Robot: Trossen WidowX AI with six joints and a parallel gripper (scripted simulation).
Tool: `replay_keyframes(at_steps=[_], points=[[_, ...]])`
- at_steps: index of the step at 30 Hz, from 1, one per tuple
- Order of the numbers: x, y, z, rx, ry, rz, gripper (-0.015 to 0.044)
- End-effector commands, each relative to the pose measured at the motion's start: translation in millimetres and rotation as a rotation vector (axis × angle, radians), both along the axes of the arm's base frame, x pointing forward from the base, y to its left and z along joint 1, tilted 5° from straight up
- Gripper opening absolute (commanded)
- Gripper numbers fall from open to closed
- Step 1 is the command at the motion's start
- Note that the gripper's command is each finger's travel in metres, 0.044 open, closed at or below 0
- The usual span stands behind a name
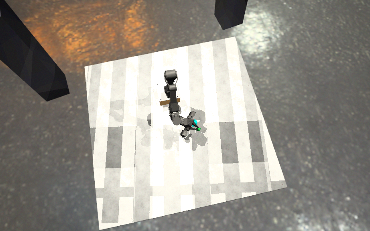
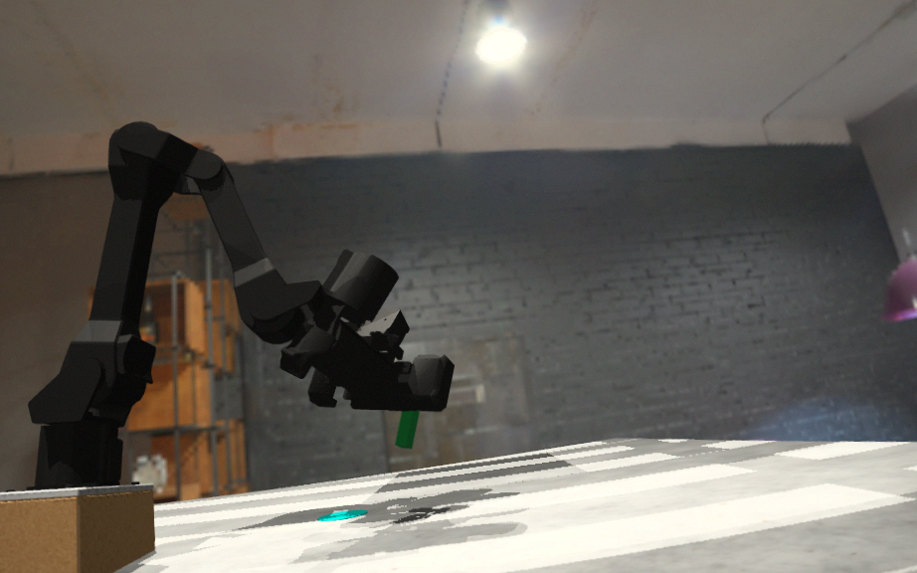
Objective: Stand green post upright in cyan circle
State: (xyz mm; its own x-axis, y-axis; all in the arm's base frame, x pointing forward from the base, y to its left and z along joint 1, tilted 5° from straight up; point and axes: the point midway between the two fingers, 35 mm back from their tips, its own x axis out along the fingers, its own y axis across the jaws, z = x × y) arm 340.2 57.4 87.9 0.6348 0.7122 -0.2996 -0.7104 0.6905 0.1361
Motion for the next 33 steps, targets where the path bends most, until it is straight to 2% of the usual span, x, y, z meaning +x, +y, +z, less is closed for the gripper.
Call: replay_keyframes(at_steps=[1,33], points=[[-2.9,-1.2,0.9,0.018,-0.011,0.004,0.0023],[-27.6,-8.4,9.3,0.094,-0.126,0.052,0.0023]])
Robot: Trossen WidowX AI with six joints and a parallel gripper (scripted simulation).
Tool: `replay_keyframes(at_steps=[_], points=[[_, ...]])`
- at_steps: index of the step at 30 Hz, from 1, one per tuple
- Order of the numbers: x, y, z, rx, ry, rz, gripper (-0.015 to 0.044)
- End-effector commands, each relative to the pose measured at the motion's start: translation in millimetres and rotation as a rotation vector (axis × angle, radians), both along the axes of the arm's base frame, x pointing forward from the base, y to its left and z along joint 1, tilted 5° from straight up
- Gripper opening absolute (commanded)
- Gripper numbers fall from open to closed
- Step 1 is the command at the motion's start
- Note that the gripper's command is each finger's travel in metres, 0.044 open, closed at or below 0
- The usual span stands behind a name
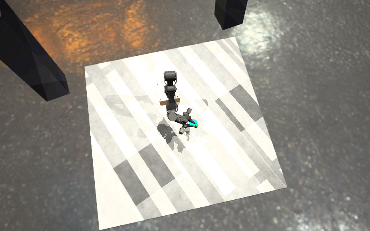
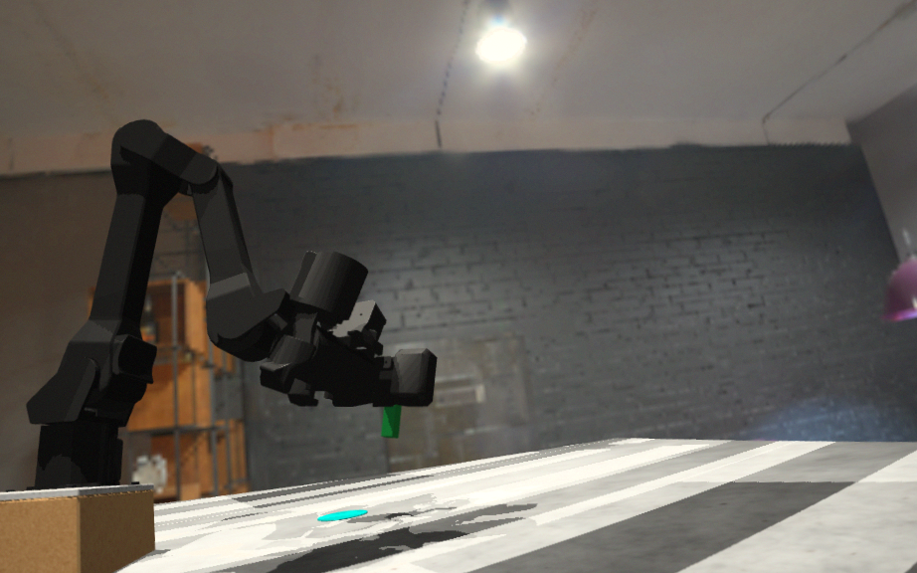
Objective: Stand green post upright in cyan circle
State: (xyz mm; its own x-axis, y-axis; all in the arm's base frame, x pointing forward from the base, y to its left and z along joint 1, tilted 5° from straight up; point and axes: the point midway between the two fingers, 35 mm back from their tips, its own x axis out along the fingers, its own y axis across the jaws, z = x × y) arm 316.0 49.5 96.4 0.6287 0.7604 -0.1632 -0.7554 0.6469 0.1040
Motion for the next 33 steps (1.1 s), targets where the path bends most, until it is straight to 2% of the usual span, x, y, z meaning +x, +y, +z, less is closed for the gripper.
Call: replay_keyframes(at_steps=[1,33], points=[[-4.3,-0.7,1.0,0.012,-0.010,0.008,0.0023],[-38.1,-3.2,9.1,0.049,-0.115,0.073,0.0023]])
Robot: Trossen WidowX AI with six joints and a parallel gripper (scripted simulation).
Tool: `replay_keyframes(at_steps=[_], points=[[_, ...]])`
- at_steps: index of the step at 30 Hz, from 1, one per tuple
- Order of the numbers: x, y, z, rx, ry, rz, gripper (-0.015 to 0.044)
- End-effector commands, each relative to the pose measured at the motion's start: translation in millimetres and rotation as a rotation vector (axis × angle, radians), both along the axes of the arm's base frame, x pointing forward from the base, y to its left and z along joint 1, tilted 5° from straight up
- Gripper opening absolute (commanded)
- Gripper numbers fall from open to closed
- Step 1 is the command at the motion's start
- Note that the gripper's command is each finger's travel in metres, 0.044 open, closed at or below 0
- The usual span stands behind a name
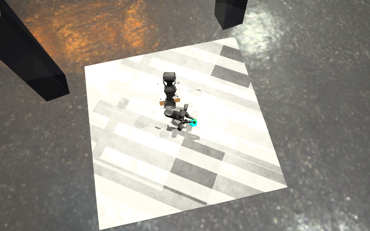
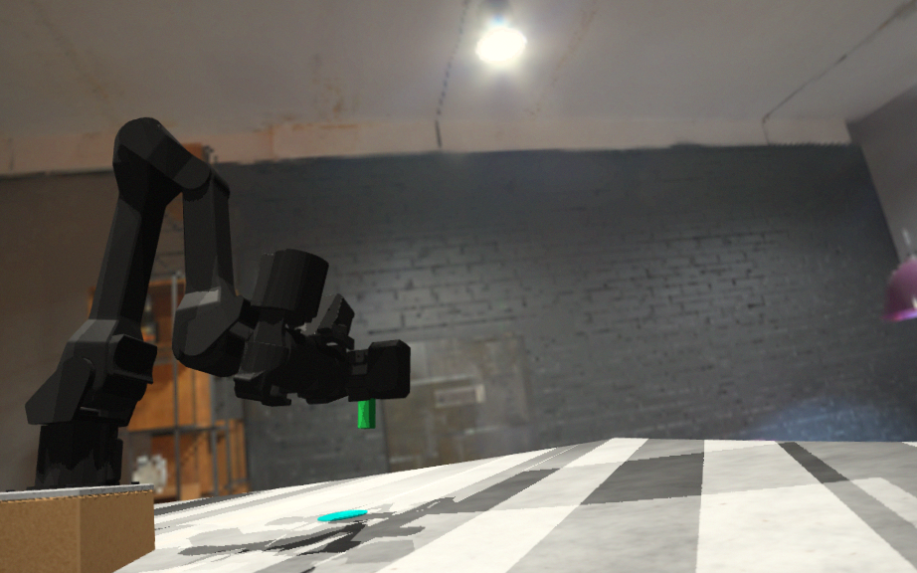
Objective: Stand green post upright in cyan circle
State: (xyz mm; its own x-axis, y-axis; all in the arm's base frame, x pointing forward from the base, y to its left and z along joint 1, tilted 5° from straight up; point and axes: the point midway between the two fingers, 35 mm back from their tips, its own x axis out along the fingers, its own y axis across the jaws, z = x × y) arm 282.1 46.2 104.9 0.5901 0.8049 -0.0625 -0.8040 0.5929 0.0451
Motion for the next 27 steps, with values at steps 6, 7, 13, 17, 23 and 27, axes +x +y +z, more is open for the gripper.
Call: replay_keyframes(at_steps=[6,7,13,17,23,27], points=[[-11.3,0.2,2.0,0.009,-0.023,0.022,0.0023],[-12.5,0.2,2.2,0.009,-0.026,0.024,0.0023],[-19.9,0.5,3.5,0.010,-0.044,0.038,0.0023],[-24.8,0.9,4.4,0.010,-0.055,0.048,0.0023],[-32.4,1.5,5.6,0.008,-0.072,0.062,0.0023],[-37.5,2.1,6.3,0.007,-0.083,0.072,0.0023]])
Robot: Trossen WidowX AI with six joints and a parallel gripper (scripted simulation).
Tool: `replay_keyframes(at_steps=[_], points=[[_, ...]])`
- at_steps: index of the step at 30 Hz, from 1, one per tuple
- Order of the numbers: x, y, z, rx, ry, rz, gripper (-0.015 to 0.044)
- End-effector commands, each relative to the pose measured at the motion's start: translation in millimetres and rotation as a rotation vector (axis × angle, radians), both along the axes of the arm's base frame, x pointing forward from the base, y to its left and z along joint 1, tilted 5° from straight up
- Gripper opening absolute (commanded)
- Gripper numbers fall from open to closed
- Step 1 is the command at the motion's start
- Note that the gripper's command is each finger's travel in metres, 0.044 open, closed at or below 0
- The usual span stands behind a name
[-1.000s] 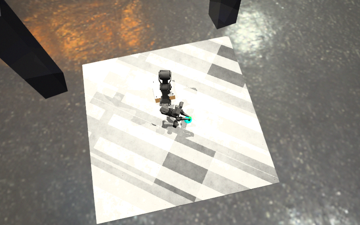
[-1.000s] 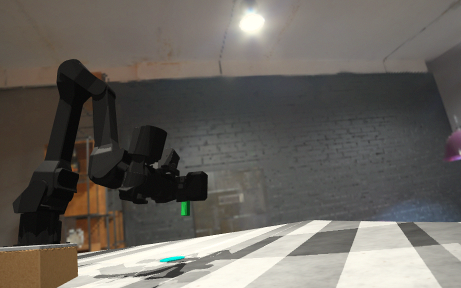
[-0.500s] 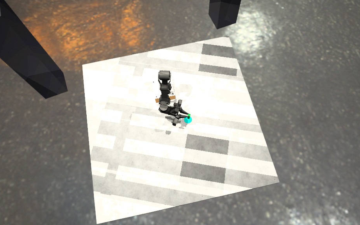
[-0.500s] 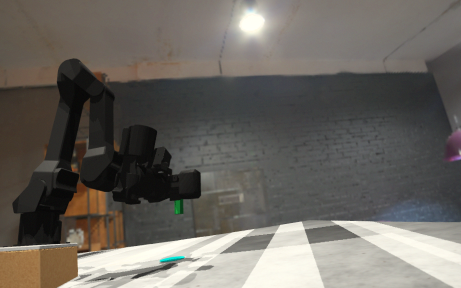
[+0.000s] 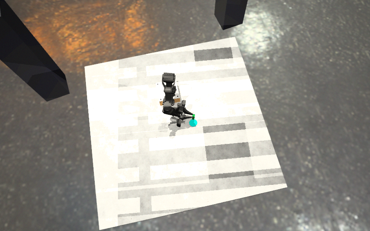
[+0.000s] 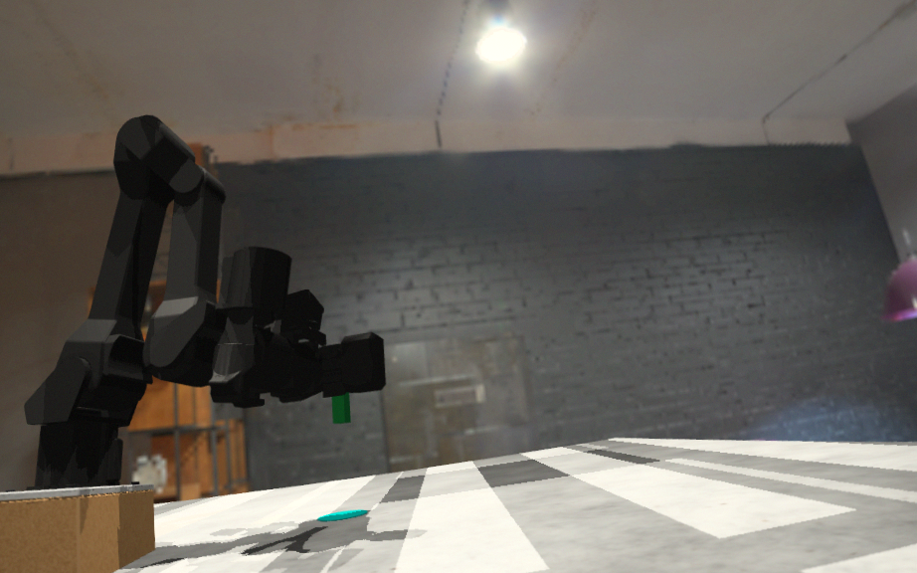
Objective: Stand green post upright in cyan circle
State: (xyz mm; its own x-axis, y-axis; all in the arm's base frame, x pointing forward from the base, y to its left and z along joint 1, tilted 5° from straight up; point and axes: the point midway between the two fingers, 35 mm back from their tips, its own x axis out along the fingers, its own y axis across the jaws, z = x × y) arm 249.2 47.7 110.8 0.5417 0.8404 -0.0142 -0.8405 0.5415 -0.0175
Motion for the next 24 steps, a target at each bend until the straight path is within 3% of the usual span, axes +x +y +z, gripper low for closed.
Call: replay_keyframes(at_steps=[1,24], points=[[-5.9,0.7,0.6,0.002,-0.006,0.012,0.0023],[-9.5,1.1,-1.9,-0.003,-0.016,0.021,0.0023]])
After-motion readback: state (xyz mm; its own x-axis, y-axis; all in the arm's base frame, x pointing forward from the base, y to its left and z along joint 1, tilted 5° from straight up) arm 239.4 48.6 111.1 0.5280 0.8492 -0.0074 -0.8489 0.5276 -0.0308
